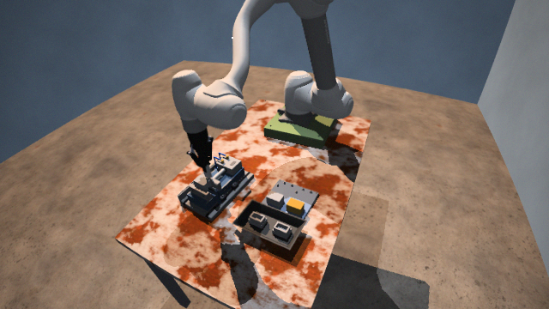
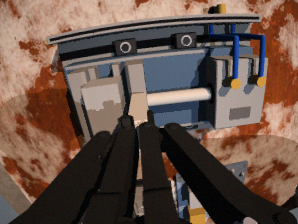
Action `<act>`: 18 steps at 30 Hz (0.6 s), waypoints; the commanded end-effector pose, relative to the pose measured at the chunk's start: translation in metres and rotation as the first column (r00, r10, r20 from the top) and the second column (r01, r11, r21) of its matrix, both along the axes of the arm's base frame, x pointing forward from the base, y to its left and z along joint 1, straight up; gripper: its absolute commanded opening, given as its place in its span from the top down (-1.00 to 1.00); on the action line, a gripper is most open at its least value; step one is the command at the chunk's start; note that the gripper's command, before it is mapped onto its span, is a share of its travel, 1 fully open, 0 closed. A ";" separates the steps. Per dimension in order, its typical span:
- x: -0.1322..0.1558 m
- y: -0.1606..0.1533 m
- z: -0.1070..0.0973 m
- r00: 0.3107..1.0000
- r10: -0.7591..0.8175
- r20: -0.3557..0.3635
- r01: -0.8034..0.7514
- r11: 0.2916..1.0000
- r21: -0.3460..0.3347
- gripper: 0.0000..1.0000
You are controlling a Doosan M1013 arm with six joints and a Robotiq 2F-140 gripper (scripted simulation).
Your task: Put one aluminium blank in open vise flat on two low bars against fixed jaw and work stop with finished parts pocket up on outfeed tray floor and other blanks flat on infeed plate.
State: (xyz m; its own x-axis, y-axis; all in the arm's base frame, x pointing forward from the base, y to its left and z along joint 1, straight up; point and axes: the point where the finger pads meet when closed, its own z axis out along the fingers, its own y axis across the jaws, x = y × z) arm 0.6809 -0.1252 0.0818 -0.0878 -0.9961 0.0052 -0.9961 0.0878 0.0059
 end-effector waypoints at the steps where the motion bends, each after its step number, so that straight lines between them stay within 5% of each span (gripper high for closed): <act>1: -0.001 -0.003 0.007 1.000 -0.001 0.003 0.001 1.000 -0.002 1.00; 18: -0.001 -0.003 0.050 1.000 -0.001 0.003 0.001 1.000 -0.002 1.00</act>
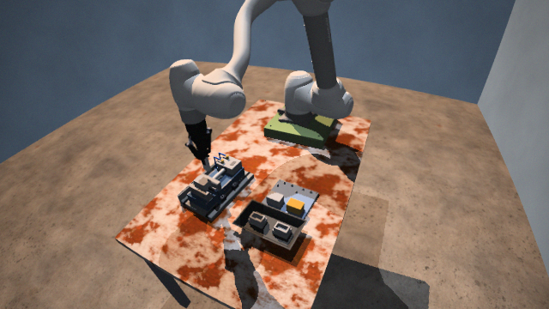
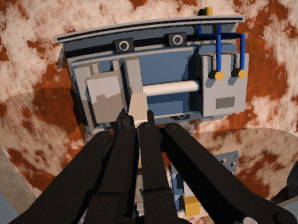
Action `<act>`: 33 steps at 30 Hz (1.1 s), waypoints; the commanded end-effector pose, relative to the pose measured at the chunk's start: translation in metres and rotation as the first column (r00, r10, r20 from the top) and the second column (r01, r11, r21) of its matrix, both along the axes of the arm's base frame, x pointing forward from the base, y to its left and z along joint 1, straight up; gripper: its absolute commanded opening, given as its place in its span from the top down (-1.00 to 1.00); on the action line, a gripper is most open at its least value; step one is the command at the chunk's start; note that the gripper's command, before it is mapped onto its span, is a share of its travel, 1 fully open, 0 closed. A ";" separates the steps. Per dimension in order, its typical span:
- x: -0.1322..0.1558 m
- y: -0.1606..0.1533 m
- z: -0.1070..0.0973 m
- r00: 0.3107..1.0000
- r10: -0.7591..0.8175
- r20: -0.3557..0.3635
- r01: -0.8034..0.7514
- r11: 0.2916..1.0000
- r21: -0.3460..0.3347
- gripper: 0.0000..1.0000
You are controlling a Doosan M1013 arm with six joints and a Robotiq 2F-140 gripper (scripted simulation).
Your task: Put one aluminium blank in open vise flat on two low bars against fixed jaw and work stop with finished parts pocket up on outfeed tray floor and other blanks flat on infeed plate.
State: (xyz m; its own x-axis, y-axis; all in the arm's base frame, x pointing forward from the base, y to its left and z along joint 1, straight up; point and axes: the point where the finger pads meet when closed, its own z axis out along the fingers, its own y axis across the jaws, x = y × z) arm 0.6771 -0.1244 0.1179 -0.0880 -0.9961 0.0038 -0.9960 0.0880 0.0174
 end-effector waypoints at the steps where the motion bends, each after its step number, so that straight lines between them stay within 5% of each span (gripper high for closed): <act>1: 0.003 -0.003 0.017 1.000 0.000 0.015 0.000 1.000 -0.004 1.00; 9: 0.003 -0.003 0.036 1.000 0.000 0.015 0.000 1.000 -0.004 1.00; 33: 0.003 -0.003 0.042 1.000 0.000 0.015 0.000 1.000 -0.004 1.00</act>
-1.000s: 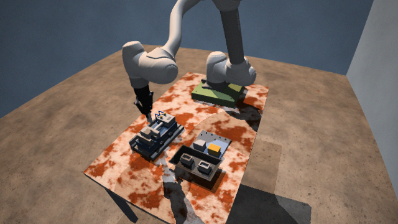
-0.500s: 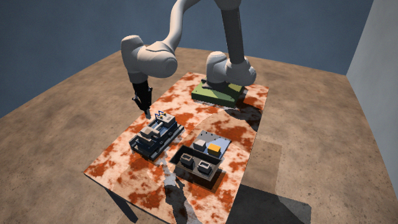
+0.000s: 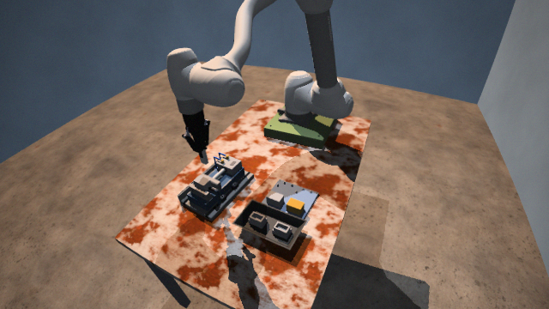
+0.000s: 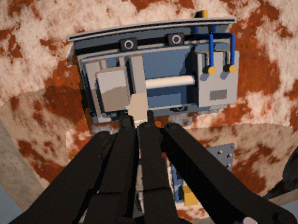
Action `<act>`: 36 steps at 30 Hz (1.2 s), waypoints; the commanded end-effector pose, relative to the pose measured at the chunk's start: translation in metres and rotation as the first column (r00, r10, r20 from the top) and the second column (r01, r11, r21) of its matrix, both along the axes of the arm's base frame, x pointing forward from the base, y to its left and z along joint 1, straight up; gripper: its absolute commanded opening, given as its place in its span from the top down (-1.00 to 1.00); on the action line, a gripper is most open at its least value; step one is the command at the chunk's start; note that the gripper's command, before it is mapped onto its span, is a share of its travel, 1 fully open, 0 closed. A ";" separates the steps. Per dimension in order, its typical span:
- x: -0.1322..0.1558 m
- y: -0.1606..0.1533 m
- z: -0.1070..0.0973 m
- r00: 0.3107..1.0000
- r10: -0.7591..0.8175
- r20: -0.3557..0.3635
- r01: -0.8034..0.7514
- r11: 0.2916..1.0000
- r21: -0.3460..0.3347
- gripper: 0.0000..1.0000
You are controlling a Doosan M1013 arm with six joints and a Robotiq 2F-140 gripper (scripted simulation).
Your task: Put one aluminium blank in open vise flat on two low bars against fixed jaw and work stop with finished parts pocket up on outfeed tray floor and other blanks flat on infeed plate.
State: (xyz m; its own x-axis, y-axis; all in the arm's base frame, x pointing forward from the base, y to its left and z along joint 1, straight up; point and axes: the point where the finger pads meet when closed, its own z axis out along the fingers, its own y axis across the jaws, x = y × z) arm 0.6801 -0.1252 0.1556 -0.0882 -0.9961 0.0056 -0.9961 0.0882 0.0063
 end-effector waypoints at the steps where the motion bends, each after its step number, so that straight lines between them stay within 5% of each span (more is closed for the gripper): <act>1: 0.000 -0.003 0.004 1.000 0.000 0.004 0.000 1.000 -0.001 1.00; 36: 0.000 -0.003 0.004 1.000 0.014 0.004 -0.014 1.000 -0.001 1.00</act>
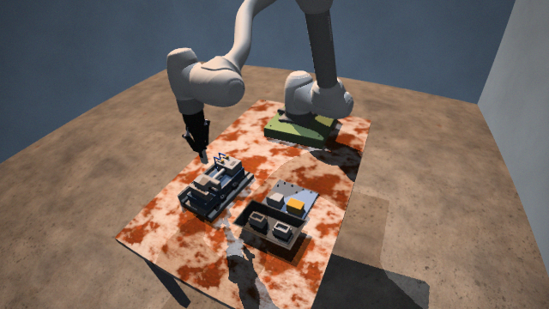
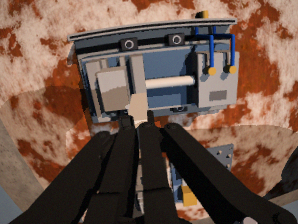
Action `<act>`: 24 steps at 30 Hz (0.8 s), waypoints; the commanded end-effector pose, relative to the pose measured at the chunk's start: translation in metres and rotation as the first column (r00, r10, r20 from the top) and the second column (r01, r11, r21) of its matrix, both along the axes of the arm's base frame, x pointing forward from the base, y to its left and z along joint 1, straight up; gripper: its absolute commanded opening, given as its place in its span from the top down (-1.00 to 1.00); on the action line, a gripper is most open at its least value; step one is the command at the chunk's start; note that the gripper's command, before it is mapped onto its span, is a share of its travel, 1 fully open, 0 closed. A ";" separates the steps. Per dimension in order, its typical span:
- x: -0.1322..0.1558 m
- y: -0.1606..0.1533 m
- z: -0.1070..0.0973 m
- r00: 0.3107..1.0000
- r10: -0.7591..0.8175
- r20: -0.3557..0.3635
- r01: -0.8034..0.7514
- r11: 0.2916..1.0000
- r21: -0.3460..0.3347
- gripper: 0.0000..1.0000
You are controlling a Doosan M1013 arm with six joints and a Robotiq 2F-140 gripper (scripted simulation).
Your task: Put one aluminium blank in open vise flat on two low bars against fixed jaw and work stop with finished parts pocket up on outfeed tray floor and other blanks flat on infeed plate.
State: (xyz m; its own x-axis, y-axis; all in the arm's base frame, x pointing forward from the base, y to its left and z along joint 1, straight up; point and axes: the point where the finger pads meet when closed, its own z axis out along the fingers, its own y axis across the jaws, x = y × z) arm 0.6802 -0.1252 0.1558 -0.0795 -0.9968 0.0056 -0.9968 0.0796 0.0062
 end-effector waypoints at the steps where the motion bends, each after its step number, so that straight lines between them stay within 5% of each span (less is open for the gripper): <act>1: 0.001 -0.003 0.004 1.000 0.024 0.003 -0.024 1.000 -0.001 1.00; 8: 0.010 -0.015 0.004 0.909 0.416 0.001 -0.416 0.909 0.001 1.00; 10: 0.010 -0.015 0.004 0.909 0.416 0.001 -0.416 0.909 0.001 1.00; 13: 0.017 -0.023 0.004 0.754 0.657 0.000 -0.657 0.754 0.002 1.00; 17: 0.026 -0.035 0.004 0.450 0.893 -0.001 -0.893 0.450 0.005 1.00; 21: 0.032 -0.043 0.004 0.174 0.985 0.000 -0.985 0.174 0.007 1.00; 24: 0.035 -0.047 0.004 0.061 0.998 0.000 -0.998 0.061 0.008 1.00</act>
State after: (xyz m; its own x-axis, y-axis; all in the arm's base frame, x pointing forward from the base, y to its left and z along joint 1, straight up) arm 0.7128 -0.1630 0.1639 0.9884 -0.1517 0.0044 -0.1517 -0.9884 0.0067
